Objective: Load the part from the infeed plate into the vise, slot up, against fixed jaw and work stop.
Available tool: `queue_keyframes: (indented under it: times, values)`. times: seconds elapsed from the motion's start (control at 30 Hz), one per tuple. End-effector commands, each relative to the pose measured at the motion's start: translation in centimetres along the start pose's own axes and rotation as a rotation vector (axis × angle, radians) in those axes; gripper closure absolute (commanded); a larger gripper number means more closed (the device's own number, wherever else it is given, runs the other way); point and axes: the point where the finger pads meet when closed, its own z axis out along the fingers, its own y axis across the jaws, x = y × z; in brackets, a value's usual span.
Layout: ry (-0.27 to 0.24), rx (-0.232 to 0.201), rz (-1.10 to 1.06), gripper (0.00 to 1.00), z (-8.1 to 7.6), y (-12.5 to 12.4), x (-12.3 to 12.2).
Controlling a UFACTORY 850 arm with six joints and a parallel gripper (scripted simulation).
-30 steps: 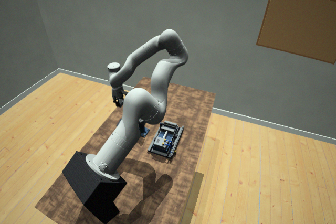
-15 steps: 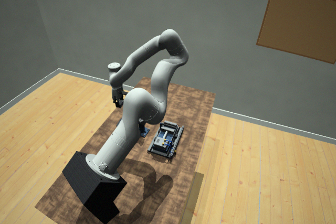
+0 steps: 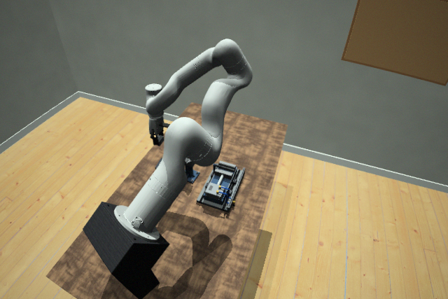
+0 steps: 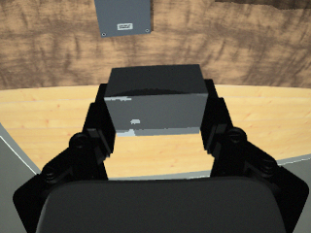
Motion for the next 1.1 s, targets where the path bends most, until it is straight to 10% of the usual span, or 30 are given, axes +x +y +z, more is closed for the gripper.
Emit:
queue_keyframes:
  times: [0.0, 1.07]
  values:
    - [-0.005, -0.021, -0.007, 1.00, 0.0, 0.5, 0.0]
    - [-0.141, -0.301, -0.092, 1.00, -1.3, 7.3, -0.7]
